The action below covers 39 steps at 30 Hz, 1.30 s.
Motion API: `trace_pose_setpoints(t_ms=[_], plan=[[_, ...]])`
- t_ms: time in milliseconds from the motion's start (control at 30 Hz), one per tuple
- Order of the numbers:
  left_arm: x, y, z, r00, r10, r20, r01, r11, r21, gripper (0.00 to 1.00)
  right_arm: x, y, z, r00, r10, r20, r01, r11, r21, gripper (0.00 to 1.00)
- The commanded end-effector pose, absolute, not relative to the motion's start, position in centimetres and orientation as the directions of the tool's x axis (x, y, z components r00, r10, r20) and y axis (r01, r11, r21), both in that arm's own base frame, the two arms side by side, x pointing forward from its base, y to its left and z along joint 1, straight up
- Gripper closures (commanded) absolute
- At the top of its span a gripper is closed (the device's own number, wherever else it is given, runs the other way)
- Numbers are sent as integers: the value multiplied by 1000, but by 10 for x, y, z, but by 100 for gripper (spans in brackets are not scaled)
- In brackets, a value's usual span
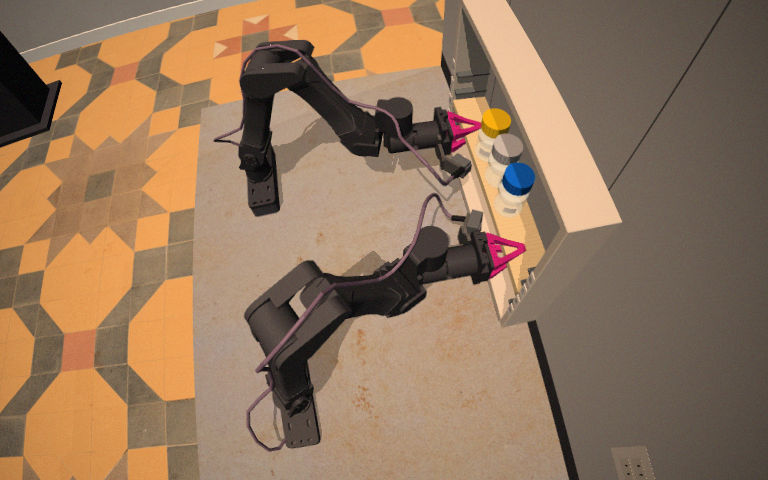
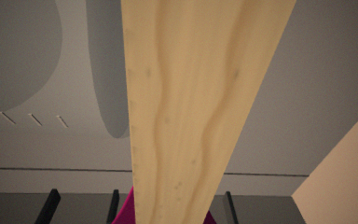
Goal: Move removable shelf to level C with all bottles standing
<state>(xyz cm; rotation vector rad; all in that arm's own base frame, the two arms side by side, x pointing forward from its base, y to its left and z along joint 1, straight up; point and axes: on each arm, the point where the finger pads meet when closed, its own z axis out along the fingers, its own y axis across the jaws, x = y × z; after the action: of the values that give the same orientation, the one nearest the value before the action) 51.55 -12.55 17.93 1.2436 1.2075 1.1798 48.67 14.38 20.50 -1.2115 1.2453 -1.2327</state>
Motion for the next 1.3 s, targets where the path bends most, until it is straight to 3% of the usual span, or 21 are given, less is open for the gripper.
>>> trace_pose_setpoints(t_ms=[0,1267], plan=[[519,-123,201,23,1000,0,0,0,1000,100,492,142,227,-36,-999,0,0,0,-1000,100],[519,-123,223,23,1000,0,0,0,1000,100,492,142,248,-36,-999,0,0,0,-1000,100]])
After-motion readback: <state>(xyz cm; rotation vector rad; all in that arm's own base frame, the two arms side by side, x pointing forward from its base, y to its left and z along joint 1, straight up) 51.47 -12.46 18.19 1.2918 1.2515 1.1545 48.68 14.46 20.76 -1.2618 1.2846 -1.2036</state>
